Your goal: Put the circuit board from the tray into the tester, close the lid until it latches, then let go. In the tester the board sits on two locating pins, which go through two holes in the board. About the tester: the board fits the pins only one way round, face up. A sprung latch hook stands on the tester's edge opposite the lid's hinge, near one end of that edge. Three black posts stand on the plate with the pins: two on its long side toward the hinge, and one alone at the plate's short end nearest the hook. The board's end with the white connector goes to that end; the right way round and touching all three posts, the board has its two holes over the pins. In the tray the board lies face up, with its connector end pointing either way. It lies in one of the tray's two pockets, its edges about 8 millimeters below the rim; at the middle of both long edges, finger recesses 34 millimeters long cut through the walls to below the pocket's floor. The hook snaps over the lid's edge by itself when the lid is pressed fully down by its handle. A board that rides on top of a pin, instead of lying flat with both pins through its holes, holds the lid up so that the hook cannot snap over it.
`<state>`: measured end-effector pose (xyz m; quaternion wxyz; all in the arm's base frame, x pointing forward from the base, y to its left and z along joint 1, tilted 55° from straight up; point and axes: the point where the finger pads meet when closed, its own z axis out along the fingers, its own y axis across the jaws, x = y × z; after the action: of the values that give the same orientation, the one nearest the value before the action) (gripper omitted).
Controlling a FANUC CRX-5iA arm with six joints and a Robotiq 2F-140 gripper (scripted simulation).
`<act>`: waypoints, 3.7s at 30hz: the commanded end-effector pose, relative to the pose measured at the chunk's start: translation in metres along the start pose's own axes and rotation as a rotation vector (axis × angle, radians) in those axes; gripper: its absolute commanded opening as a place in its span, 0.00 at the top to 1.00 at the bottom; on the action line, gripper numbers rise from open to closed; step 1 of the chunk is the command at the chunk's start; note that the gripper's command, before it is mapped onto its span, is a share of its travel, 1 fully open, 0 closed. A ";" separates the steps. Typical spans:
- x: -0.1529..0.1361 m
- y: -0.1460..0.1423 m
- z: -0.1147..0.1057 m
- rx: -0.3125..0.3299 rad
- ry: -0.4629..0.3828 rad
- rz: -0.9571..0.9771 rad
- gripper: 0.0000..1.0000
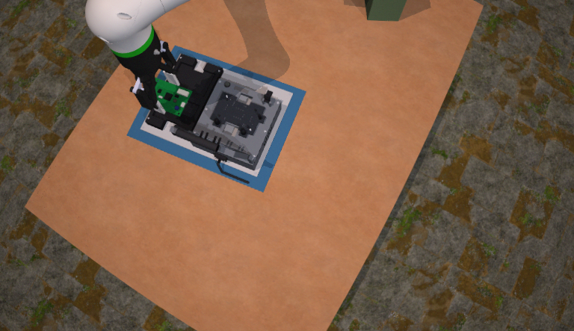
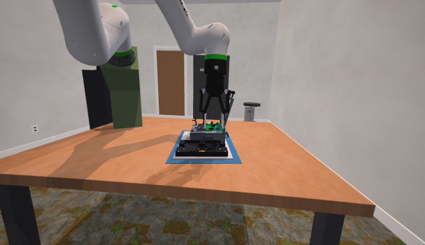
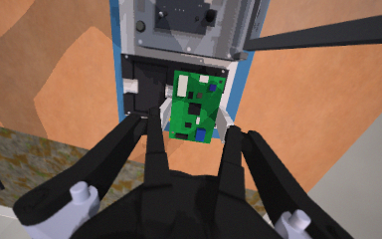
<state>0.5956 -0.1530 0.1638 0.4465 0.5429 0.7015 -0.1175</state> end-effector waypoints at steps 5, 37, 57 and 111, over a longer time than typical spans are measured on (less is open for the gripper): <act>0.000 0.000 0.000 0.000 0.000 0.000 0.54; 0.005 -0.001 -0.001 0.000 0.000 0.000 0.54; 0.040 -0.010 -0.003 0.000 0.000 0.000 0.54; 0.168 -0.041 -0.012 0.000 0.000 0.000 0.54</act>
<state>0.5522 -0.0512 0.0318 0.4466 0.5428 0.7015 -0.1175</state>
